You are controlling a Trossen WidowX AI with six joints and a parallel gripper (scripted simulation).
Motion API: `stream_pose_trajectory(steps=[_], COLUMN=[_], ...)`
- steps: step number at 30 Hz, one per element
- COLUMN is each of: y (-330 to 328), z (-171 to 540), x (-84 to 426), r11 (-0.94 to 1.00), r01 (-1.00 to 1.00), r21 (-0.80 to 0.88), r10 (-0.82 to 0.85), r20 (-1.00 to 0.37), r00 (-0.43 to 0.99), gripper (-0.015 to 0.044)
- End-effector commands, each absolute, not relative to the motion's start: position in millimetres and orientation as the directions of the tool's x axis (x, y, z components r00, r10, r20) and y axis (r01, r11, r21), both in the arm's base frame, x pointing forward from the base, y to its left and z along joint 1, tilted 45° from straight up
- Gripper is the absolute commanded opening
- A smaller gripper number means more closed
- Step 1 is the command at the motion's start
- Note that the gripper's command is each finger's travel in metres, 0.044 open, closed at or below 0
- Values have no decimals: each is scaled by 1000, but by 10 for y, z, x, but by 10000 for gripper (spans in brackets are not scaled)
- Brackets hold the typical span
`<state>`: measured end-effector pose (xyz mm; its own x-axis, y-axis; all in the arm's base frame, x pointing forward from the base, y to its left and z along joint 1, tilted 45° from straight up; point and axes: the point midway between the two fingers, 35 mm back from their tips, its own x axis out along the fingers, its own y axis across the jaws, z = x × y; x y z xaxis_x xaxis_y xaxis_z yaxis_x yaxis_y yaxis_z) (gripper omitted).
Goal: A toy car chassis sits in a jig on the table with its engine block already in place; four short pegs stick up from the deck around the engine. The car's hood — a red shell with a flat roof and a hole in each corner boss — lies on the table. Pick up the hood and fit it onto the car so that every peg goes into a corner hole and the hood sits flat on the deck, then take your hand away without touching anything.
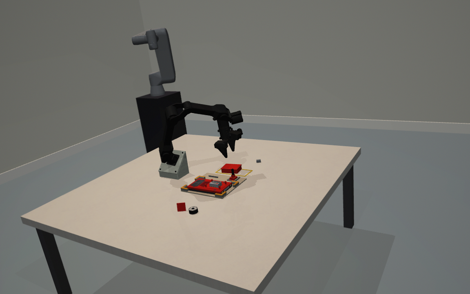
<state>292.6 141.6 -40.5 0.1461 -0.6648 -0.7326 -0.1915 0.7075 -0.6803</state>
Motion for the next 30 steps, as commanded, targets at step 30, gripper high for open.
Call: stream_pose_trajectory(steps=[30], y=[1310], z=[-940], x=[2801], r11=[701], r01=[-183], r21=[-690], r10=[-691], r20=[-720], r00=[65], gripper=[440])
